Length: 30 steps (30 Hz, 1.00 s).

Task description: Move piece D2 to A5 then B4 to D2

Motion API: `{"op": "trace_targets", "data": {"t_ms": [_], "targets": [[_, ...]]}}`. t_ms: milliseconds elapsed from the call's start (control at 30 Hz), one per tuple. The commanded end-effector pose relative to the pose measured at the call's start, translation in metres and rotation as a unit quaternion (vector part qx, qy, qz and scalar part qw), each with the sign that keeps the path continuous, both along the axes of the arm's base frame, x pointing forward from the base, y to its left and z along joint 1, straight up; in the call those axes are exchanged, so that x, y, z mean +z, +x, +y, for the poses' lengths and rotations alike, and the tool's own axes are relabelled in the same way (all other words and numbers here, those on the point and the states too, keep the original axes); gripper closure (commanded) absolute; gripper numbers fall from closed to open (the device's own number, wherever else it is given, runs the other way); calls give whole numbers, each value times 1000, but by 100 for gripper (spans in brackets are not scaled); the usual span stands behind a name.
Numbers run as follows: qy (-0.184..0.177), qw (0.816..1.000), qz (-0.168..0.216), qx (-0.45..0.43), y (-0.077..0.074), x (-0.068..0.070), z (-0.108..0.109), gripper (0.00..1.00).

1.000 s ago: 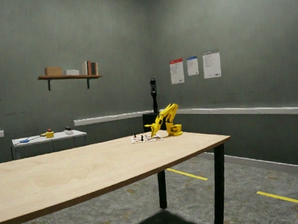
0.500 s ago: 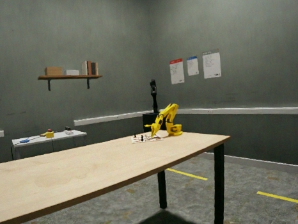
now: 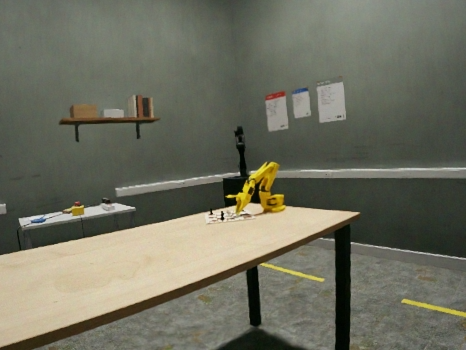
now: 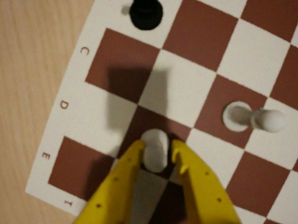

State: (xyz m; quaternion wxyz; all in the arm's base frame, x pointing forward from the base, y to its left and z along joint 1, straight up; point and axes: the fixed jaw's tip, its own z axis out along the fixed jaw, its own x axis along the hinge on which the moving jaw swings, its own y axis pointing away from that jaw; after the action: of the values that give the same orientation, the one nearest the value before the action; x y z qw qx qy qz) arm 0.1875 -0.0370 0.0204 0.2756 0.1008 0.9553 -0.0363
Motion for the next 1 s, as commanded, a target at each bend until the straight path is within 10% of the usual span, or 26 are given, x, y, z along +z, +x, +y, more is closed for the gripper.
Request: {"op": "trace_targets", "data": {"t_ms": [0,967], "targets": [[5,1000,10,2,-3,-5,3,91],[9,1000,9,2,-4,-4,6,91]]}}
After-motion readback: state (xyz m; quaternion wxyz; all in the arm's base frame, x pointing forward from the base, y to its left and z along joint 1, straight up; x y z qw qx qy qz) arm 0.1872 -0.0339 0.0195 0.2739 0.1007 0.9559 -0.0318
